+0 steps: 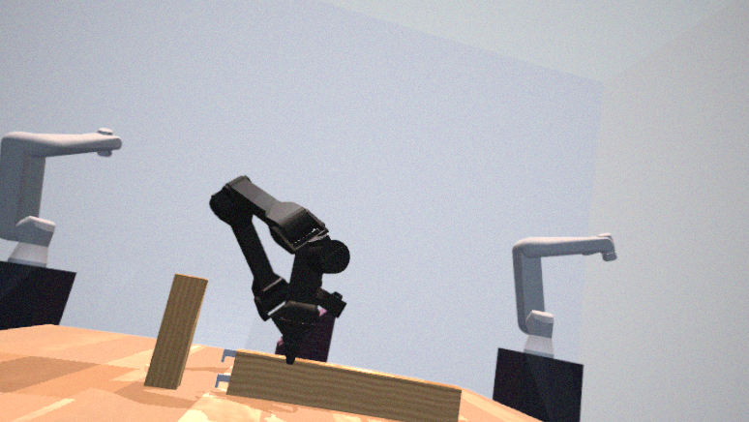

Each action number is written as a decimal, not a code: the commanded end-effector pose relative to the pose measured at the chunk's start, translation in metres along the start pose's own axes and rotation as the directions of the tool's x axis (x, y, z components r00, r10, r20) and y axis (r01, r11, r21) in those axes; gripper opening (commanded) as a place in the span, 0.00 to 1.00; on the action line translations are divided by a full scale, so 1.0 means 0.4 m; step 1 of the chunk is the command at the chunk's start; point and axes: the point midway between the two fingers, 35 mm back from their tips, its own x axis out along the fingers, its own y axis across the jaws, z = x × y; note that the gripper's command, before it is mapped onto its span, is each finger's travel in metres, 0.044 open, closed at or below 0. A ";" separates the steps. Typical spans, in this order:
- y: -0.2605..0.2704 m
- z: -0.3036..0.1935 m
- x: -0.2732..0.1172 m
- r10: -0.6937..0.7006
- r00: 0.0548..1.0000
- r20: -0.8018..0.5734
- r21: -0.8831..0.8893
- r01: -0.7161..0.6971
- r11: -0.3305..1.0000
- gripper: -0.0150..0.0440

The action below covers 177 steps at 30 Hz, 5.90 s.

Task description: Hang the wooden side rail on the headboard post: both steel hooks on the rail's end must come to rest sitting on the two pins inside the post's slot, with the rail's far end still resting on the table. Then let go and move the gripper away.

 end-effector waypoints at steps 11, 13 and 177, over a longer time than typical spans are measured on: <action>0.007 0.002 0.061 0.006 1.000 -0.009 -0.013 -0.006 1.000 1.00; 0.008 0.001 0.069 0.005 1.000 -0.009 -0.013 -0.006 1.000 1.00; 0.004 0.000 0.073 0.005 1.000 -0.011 -0.014 -0.005 1.000 0.25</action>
